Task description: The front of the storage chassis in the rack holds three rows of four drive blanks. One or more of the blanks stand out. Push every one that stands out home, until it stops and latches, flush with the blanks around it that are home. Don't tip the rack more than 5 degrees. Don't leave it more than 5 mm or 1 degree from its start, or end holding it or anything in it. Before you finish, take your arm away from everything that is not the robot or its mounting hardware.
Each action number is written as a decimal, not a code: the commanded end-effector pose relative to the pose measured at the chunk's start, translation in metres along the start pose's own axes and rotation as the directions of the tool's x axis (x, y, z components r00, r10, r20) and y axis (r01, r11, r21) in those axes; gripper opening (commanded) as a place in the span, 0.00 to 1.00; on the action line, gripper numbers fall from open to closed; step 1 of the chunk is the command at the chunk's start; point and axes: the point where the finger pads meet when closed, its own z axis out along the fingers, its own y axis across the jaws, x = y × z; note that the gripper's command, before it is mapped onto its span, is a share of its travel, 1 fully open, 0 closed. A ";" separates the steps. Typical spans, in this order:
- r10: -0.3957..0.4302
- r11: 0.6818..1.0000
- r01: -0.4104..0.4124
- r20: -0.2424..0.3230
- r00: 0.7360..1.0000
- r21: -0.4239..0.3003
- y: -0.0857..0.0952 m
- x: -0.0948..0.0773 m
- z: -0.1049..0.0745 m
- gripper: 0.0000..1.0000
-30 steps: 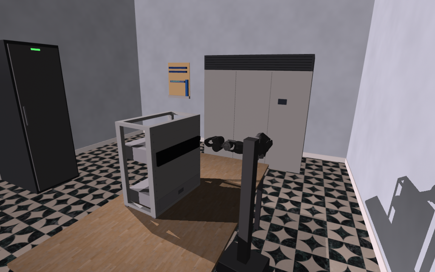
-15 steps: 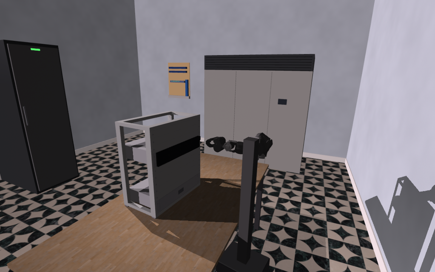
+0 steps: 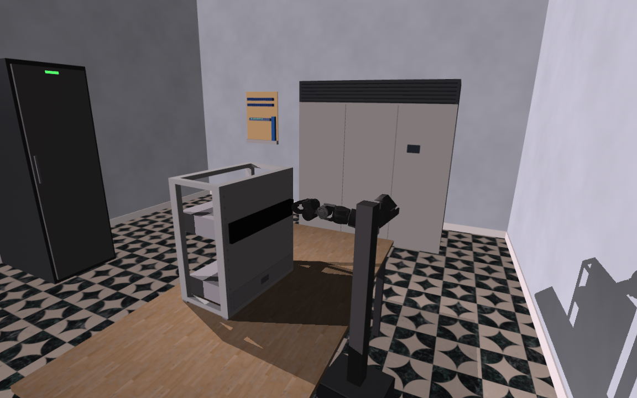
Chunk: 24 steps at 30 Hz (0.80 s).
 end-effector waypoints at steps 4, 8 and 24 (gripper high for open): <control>-0.006 1.000 0.006 -0.010 1.000 -0.005 0.001 0.002 0.002 0.00; -0.007 1.000 0.007 -0.012 1.000 -0.007 0.001 0.003 0.001 0.00; -0.007 1.000 0.007 -0.013 1.000 -0.009 0.003 0.005 0.002 0.00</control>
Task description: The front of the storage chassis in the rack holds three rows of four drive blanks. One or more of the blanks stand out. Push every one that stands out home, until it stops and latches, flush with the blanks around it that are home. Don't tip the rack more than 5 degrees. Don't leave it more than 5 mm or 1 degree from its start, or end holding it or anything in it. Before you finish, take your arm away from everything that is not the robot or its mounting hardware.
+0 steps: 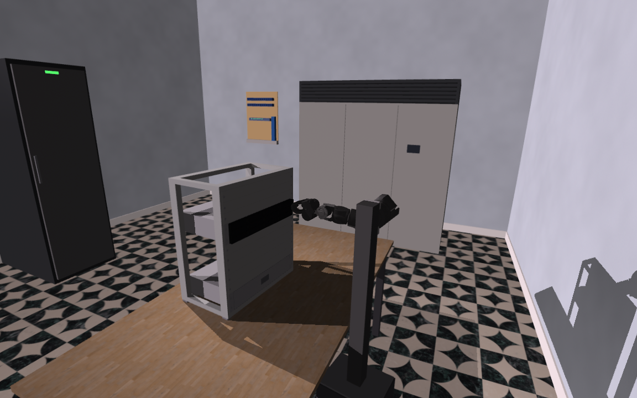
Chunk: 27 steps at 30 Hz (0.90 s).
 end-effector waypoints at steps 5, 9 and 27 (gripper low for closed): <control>-0.001 1.000 0.001 -0.003 1.000 -0.005 0.003 0.003 0.001 0.00; -0.001 1.000 0.001 -0.003 1.000 -0.005 0.003 0.003 0.001 0.00; -0.001 1.000 0.001 -0.002 1.000 -0.003 0.001 0.002 0.011 0.00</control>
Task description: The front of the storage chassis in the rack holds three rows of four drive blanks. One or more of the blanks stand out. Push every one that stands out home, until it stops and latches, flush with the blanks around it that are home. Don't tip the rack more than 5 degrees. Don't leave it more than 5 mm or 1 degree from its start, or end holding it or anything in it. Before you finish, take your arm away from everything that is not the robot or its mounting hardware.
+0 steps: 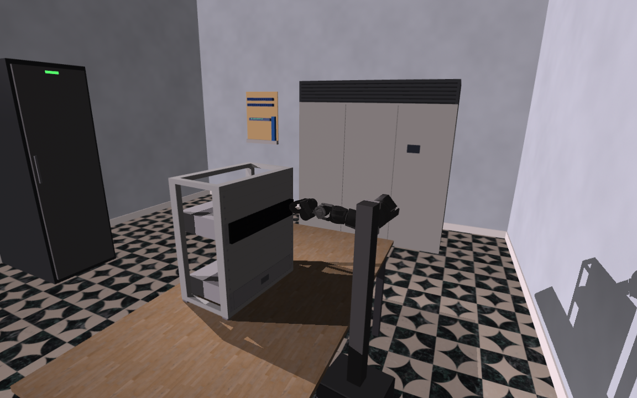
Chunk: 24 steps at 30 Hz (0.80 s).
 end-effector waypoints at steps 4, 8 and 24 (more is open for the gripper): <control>-0.004 1.000 0.004 -0.007 1.000 -0.008 0.002 0.002 0.000 0.00; -0.004 1.000 0.004 -0.007 1.000 -0.008 0.002 0.002 0.000 0.00; -0.004 1.000 0.004 -0.007 1.000 -0.007 0.004 0.002 0.010 0.00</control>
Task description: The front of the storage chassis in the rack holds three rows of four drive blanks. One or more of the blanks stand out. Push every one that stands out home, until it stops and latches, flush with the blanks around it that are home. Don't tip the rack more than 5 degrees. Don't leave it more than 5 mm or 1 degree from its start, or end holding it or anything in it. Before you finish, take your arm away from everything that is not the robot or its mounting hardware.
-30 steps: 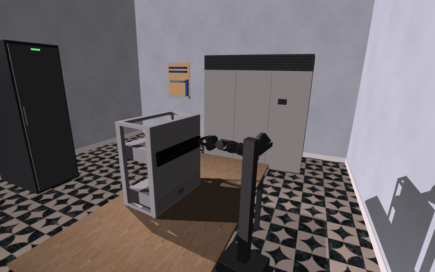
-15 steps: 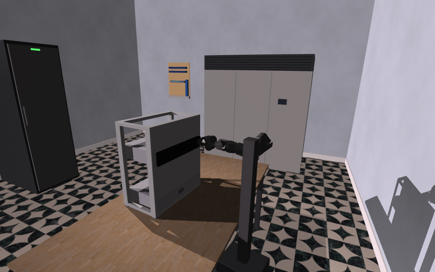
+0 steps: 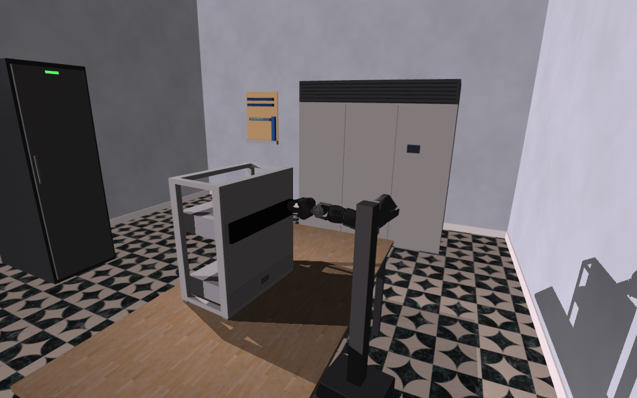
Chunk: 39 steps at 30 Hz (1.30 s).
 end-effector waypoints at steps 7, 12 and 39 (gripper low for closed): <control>-0.002 1.000 0.002 -0.003 1.000 0.000 -0.002 0.001 0.008 0.00; -0.002 1.000 0.002 -0.004 1.000 -0.002 -0.002 0.001 0.010 0.00; -0.002 1.000 0.002 -0.003 1.000 0.000 -0.001 0.000 0.014 0.00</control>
